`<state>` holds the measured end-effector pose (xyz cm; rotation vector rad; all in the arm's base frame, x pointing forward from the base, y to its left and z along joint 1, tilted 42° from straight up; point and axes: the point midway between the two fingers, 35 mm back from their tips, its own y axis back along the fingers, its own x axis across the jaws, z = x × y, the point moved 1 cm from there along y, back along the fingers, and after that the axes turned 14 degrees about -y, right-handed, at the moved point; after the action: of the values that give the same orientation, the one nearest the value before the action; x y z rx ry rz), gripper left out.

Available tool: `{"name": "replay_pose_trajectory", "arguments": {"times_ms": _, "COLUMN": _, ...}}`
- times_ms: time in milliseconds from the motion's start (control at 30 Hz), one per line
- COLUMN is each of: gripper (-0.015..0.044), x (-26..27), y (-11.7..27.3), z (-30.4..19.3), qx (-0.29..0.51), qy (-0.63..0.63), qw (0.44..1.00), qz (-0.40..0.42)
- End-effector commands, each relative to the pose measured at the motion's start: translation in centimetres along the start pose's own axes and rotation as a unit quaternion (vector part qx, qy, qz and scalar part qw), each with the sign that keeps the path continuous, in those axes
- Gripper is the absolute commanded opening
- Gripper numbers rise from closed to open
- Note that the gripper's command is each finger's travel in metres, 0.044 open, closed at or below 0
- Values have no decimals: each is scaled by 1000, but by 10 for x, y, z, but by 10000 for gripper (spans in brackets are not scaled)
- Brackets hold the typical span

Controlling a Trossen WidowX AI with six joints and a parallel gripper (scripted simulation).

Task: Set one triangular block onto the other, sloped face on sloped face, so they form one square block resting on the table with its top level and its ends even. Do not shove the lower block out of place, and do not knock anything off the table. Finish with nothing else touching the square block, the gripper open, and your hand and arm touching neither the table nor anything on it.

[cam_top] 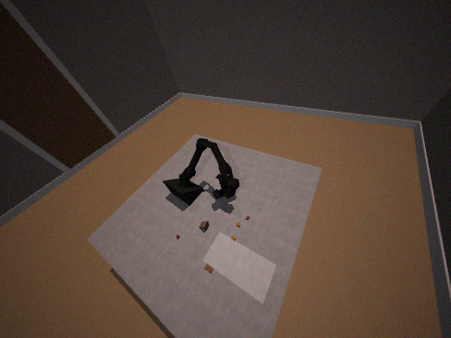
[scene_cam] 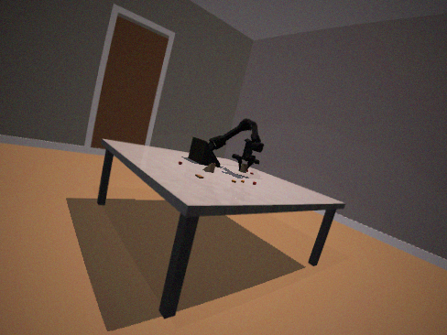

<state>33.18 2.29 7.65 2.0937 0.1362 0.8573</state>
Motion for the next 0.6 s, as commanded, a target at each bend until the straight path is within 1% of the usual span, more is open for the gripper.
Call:
{"name": "replay_pose_trajectory", "arguments": {"times_ms": 0, "gripper": 0, "x": -1, "y": -1, "z": 0, "qx": 2, "qy": -51, "qw": 999, "qz": 0}}
{"name": "replay_pose_trajectory", "arguments": {"times_ms": 333, "gripper": 0, "x": -1, "y": -1, "z": 0, "qx": 2, "qy": -180, "qw": 984, "qz": 0}}
{"name": "replay_pose_trajectory", "arguments": {"times_ms": 567, "gripper": 0, "x": -2, "y": -1, "z": 0, "qx": 2, "qy": -273, "qw": 962, "qz": -1}}
